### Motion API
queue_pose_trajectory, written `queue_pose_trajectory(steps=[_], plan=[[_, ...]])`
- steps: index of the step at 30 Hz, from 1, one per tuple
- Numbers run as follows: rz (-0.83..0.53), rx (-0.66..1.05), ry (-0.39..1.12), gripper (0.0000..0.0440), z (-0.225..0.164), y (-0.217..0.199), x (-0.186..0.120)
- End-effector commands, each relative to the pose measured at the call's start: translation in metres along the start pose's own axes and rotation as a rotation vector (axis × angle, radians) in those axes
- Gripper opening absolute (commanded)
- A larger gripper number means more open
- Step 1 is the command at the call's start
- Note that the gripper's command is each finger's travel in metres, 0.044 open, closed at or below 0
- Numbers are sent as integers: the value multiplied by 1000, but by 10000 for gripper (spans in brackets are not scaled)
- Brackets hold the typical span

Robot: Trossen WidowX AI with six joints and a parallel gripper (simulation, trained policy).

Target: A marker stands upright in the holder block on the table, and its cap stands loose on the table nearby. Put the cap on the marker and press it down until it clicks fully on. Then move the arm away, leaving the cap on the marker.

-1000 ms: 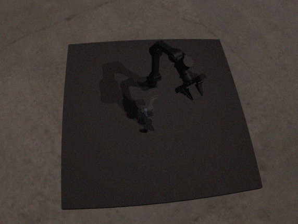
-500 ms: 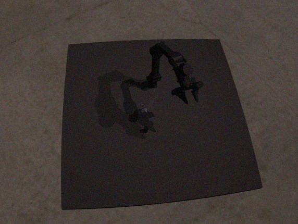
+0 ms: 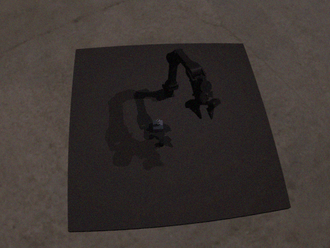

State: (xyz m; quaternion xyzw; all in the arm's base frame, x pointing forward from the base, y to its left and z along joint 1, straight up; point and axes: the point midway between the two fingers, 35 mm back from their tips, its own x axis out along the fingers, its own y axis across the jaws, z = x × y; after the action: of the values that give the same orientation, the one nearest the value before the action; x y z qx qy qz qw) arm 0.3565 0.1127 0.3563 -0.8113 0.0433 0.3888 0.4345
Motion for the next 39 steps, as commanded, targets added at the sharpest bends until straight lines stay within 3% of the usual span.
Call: queue_pose_trajectory(steps=[1, 39], plan=[[55, 24, -10, 328, -2, 13, 7], [476, 189, -106, 328, -30, 123, 47]])
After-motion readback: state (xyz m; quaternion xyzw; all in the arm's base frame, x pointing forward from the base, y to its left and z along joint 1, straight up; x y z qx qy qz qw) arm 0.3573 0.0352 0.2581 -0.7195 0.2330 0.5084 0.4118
